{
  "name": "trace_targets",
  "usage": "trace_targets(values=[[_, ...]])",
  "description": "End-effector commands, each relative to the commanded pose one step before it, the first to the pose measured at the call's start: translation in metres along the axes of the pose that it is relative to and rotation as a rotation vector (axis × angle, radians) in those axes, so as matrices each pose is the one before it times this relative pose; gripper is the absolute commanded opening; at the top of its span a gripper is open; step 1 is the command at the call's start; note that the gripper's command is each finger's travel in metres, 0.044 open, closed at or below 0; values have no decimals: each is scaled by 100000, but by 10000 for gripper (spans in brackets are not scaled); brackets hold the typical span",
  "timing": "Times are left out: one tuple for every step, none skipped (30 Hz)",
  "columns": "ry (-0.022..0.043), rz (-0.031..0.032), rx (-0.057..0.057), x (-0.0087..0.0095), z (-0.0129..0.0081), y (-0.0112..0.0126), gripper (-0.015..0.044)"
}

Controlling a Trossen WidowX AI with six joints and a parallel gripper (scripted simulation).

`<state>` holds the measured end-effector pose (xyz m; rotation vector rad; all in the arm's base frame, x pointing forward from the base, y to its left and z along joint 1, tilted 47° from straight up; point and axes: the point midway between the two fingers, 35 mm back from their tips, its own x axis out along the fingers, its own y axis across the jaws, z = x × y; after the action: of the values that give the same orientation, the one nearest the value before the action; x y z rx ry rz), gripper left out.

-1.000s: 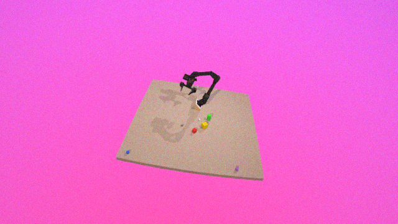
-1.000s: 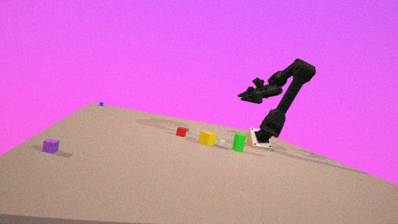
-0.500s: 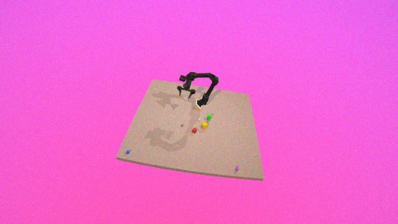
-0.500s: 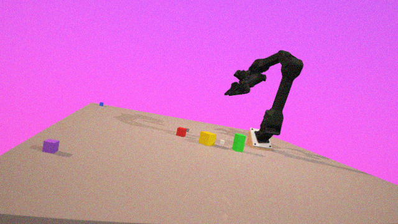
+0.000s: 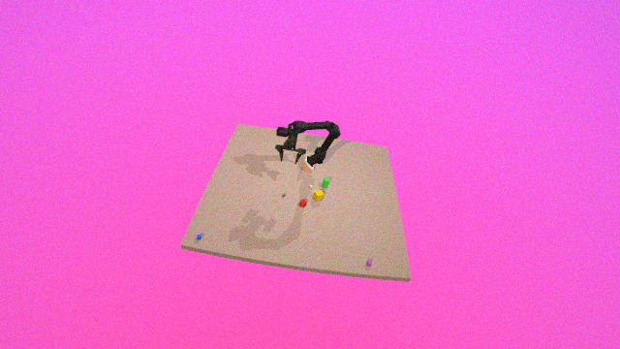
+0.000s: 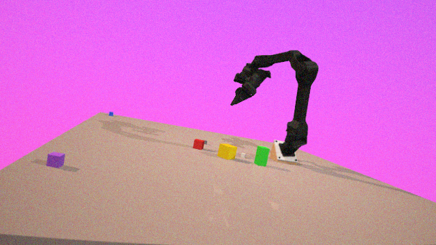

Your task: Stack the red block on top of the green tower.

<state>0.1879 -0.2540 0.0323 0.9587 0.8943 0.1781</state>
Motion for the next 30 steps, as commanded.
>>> trace_targets(values=[[7385,-724,2784,1497,791,846,440],[1979,-257,627,433,285,305,440],[1911,-293,601,421,276,307,440],[1560,-273,488,346,227,261,440],[1163,-178,436,260,196,216,440],[1103,-56,618,250,258,255,440],[1428,-91,613,340,333,343,440],[1829,-154,783,443,420,458,440],[1827,-197,781,450,413,479,440],[1814,-238,774,454,402,496,440],[1799,-279,767,458,391,514,440],[1784,-320,761,462,379,531,440],[1767,-360,754,465,366,548,440],[1750,-399,747,469,353,565,440],[1732,-437,741,473,339,581,440],[1713,-475,734,476,325,597,440],[1731,-534,695,487,276,612,440],[1710,-572,688,489,261,626,440],[1688,-609,681,492,245,639,440],[1664,-645,674,494,229,652,440],[1640,-680,667,496,213,664,440],[1486,-667,987,436,211,601,440],[1444,-694,1029,429,196,602,440],[1419,-727,1023,431,179,612,440],[1393,-760,1017,434,161,622,440],[1366,-792,1011,435,143,632,440],[1026,-636,1168,328,230,619,440],[1019,-664,1208,324,213,638,440],[993,-681,1214,320,190,646,440],[963,-695,1226,311,166,649,440]])
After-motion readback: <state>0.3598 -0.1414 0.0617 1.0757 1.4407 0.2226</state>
